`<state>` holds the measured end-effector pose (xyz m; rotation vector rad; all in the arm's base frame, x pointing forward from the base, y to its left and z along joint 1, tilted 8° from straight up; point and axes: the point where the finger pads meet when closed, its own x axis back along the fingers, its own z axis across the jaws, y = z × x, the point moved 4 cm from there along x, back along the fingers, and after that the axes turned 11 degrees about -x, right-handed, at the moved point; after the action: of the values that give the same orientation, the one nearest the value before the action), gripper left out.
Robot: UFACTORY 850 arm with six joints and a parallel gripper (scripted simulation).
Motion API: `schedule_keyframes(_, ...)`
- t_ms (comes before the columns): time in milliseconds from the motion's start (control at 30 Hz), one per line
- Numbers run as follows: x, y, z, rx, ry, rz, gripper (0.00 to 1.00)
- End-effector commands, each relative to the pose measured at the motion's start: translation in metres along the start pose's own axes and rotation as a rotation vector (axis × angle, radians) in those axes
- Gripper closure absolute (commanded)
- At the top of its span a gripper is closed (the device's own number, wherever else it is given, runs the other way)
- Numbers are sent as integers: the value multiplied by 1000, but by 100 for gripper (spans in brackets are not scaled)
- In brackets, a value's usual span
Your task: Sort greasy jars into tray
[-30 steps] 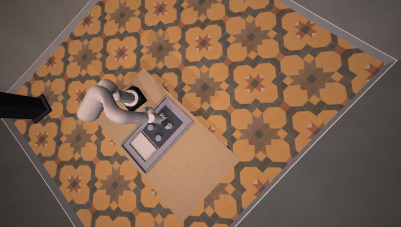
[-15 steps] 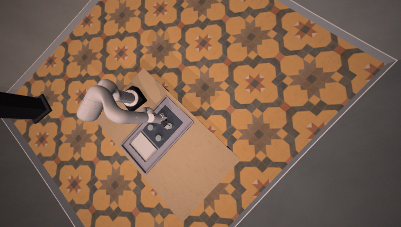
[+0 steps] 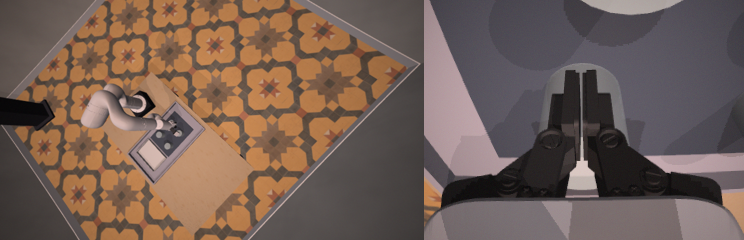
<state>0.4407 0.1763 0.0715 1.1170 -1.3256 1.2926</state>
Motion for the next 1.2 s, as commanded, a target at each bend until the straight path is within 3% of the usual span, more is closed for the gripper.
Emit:
schedule_keyframes(0, 0, 0, 0, 0, -1, 3, 100)
schedule_keyframes(1167, 0, 4, 1, 0, -1, 3, 100)
